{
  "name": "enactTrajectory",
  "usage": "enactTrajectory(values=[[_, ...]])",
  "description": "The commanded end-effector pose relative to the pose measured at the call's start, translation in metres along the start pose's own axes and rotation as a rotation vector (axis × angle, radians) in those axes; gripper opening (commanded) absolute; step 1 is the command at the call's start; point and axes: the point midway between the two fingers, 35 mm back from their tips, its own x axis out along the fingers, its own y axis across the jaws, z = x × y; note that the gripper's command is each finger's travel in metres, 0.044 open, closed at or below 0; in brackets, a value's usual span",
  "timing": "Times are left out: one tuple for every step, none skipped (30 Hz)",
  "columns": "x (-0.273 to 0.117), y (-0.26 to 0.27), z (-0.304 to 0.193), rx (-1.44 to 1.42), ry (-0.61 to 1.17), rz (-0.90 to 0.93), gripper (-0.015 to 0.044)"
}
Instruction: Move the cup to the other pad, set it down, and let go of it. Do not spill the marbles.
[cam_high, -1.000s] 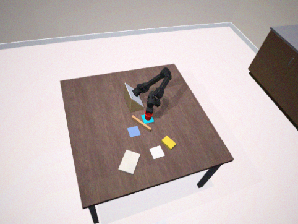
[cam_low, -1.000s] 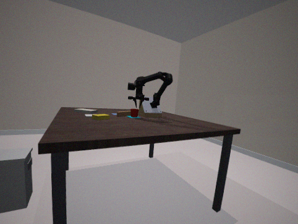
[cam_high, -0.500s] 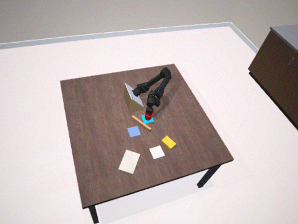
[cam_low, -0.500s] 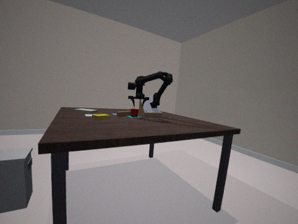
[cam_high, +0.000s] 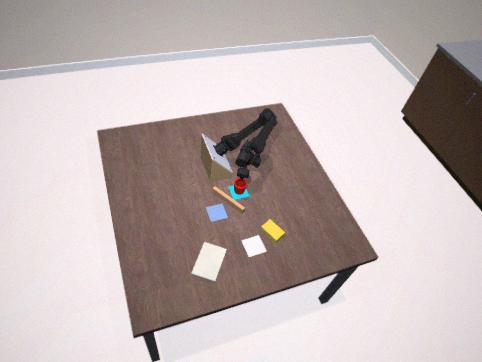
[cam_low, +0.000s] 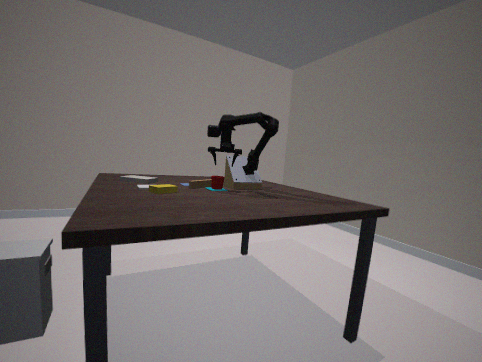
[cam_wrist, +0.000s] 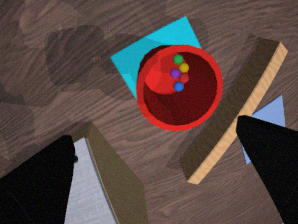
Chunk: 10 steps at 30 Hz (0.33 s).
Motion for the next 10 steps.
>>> enactTrajectory(values=[[-0.0157,-0.0007,-0.0004,-0.004,0.001,0.002,0.0440],[-0.0185,-0.0003,-0.0002,-0.004,0.001,0.002,0.0440],[-0.0202,0.0000,0.0001,-0.004,0.001,0.002,0.0440],[-0.0207,0.0002,0.0005,-0.005,0.001,0.002,0.0440],[-0.0207,0.0002,0.0007,-0.005,0.001,0.002,0.0440],[-0.0207,0.0002,0.0009,-0.005,0.001,0.002,0.0440],[-0.0162,0.0005,0.0010,-0.002,-0.002,-0.003,0.0440],[-0.0162,0.0005,0.0010,-0.002,-0.002,-0.003,0.0440],[-0.0162,0.0005,0.0010,-0.002,-0.002,-0.003,0.0440],[-0.0162,0.0005,0.0010,-0.002,-0.002,-0.003,0.0440]])
